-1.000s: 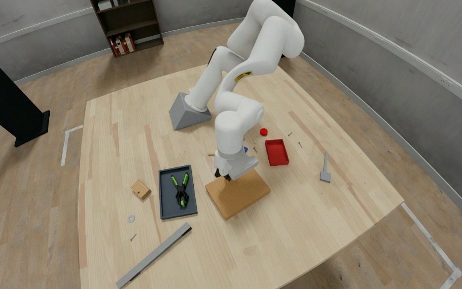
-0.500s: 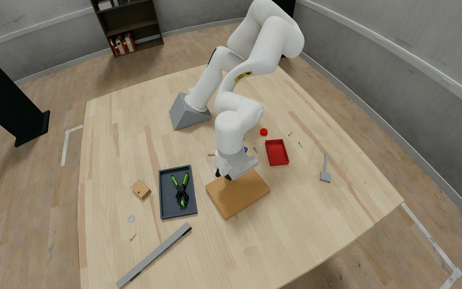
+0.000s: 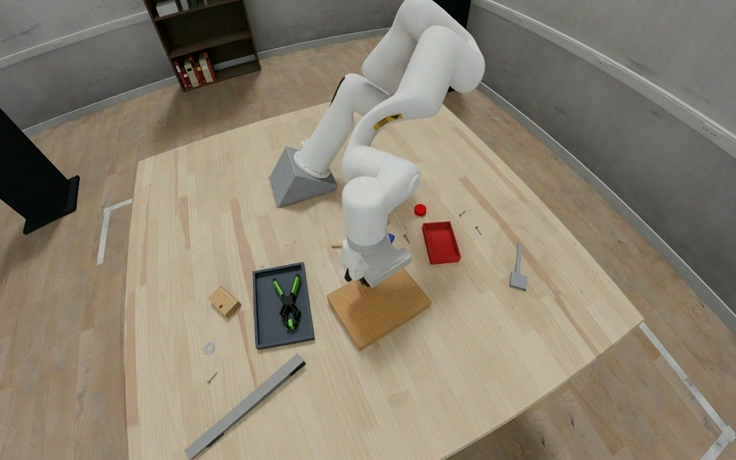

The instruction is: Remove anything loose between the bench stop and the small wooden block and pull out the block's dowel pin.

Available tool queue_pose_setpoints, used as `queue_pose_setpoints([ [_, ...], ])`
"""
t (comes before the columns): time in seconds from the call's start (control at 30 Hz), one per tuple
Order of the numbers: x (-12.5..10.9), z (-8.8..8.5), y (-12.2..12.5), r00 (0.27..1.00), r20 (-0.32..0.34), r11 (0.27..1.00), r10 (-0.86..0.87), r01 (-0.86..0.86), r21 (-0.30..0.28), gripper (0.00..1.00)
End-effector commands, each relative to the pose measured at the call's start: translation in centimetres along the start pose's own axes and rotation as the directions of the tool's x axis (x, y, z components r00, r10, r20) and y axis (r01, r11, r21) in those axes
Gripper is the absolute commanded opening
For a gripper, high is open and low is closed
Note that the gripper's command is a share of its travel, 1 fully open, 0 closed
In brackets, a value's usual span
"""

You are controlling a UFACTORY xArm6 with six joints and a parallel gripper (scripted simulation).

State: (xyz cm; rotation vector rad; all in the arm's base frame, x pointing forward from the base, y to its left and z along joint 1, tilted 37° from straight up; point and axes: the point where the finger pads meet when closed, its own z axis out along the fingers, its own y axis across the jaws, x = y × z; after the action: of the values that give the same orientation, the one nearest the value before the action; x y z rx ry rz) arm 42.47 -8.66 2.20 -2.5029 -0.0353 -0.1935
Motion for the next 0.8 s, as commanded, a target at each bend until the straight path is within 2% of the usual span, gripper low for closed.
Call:
queue_pose_setpoints([
  [0.0, 0.13, -0.15, 0.04, 1.000, -0.003, 1.000, -0.001, 0.001, -0.002, 0.08],
  [0.03, 0.13, -0.15, 0.04, 1.000, -0.003, 1.000, -0.001, 0.001, -0.002, 0.08],
  [0.07, 0.13, -0.15, 0.04, 1.000, -0.003, 1.000, -0.001, 0.001, -0.002, 0.00],
  [0.77, 0.13, -0.14, 0.04, 1.000, -0.003, 1.000, -0.001, 0.001, -0.002, 0.00],
])
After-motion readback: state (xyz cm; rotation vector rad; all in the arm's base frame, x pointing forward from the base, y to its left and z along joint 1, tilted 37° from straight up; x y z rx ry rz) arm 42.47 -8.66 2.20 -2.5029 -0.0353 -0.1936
